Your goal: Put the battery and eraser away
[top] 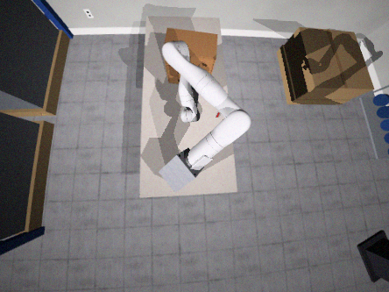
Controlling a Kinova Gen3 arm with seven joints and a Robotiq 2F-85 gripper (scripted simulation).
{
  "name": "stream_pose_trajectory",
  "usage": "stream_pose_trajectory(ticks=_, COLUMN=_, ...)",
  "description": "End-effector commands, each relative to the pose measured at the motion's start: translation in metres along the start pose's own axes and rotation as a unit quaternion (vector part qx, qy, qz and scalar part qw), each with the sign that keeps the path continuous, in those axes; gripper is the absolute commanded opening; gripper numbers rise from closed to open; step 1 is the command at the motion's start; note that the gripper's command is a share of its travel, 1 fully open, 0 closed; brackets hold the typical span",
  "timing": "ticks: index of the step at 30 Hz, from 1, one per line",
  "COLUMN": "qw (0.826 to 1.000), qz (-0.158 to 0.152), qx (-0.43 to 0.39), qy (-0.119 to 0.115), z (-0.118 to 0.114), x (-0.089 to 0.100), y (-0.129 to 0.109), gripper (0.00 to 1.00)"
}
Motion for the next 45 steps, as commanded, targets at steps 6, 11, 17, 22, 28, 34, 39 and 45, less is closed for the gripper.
stream_pose_trajectory(ticks=6, qw=1.0, qz=-0.001, qx=0.0, qy=0.001, z=0.005, x=0.003, y=0.0, gripper=0.38)
stream_pose_trajectory(ticks=11, qw=1.0, qz=-0.001, qx=0.0, qy=0.001, z=0.01, x=0.006, y=-0.001, gripper=0.38)
stream_pose_trajectory(ticks=17, qw=1.0, qz=-0.001, qx=0.0, qy=0.001, z=0.014, x=0.008, y=-0.001, gripper=0.38)
stream_pose_trajectory(ticks=22, qw=1.0, qz=-0.001, qx=0.0, qy=0.001, z=0.02, x=0.012, y=-0.002, gripper=0.38)
stream_pose_trajectory(ticks=28, qw=1.0, qz=-0.001, qx=0.0, qy=0.001, z=0.028, x=0.017, y=-0.003, gripper=0.38)
stream_pose_trajectory(ticks=34, qw=1.0, qz=-0.001, qx=0.0, qy=0.001, z=0.034, x=0.021, y=-0.004, gripper=0.38)
stream_pose_trajectory(ticks=39, qw=1.0, qz=-0.001, qx=0.0, qy=0.001, z=0.042, x=0.025, y=-0.005, gripper=0.38)
stream_pose_trajectory(ticks=45, qw=1.0, qz=-0.001, qx=0.0, qy=0.001, z=0.053, x=0.032, y=-0.007, gripper=0.38)
Point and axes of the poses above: the point where the finger pads meet when closed, its own x axis back along the fingers, its own z axis across the jaws, y = z × x, the point moved 10 cm from there along x, back along the fingers, and after that the axes turned 2 degrees about x, right-handed, at the moved point
